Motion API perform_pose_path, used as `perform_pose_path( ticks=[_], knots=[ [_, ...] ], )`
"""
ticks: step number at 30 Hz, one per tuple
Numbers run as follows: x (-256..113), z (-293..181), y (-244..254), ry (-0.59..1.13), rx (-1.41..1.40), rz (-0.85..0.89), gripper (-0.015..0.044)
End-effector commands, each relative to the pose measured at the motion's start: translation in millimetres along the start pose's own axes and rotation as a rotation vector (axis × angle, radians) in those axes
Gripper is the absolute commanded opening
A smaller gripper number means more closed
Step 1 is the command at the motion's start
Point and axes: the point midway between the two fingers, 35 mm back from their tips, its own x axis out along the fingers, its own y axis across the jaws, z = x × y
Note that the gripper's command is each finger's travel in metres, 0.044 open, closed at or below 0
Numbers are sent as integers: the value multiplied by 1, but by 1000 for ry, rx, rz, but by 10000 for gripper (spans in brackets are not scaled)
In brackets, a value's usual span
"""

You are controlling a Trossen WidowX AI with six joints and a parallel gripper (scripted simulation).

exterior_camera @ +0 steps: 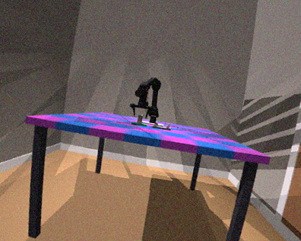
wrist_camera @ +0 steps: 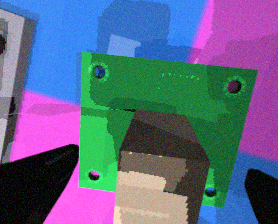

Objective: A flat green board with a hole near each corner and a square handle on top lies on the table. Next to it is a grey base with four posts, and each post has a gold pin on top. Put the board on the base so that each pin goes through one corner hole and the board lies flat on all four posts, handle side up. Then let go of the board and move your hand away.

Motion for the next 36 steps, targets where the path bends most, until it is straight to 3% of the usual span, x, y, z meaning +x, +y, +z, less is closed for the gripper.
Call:
perform_pose_path(
  ticks=[1,15,25,32,36],
  knots=[
    [8,-1,0,9,-5,0,440],
    [28,-3,1,9,-5,0,440],
    [28,-3,1,9,-5,0,177],
    [28,-3,1,9,-5,0,131],
    [25,-2,1,9,-5,0,26]
  ],
)
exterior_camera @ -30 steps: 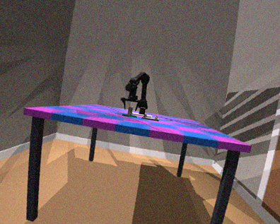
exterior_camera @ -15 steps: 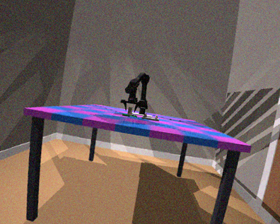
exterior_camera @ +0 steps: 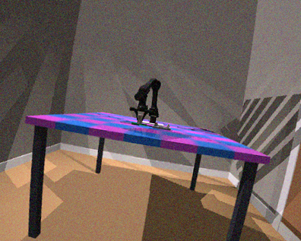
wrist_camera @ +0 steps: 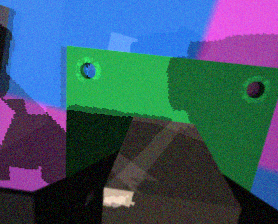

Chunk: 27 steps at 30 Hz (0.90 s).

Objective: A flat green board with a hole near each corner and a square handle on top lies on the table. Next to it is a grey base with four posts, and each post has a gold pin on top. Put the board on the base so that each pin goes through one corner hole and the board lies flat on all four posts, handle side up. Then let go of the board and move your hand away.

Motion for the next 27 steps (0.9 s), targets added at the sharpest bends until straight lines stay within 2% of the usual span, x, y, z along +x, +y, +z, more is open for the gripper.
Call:
perform_pose_path(
  ticks=[1,27],
  knots=[
    [-5,1,-1,1,-4,-2,0],
    [-71,1,0,1,-4,-3,0]
  ],
)
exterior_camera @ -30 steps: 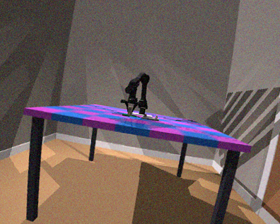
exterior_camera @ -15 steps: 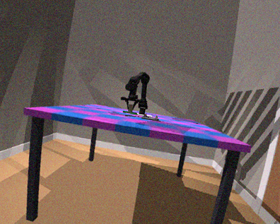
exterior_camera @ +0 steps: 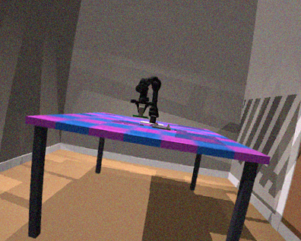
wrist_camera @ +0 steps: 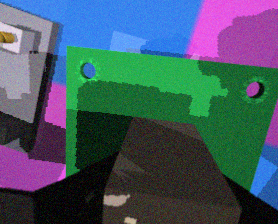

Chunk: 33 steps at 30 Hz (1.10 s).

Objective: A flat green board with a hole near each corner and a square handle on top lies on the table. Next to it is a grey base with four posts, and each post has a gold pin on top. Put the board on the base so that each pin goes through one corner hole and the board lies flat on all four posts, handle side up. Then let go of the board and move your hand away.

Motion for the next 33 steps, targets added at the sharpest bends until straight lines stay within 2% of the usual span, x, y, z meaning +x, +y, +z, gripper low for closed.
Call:
perform_pose_path(
  ticks=[1,10,33],
  knots=[
    [-11,-1,0,-7,-4,-7,0],
    [-18,1,5,-9,-4,-6,0],
    [-18,21,63,-16,57,-2,0]
  ],
)
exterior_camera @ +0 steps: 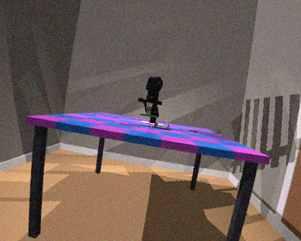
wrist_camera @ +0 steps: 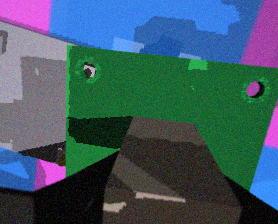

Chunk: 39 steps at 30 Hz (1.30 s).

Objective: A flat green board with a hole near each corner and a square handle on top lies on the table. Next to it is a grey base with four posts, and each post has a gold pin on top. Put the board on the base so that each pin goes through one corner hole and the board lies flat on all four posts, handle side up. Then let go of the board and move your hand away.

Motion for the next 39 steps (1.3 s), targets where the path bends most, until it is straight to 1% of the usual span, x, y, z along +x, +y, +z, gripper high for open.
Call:
perform_pose_path(
  ticks=[1,39],
  knots=[
    [0,1,9,-2,16,3,0],
    [-2,3,108,4,156,14,0]
  ],
)
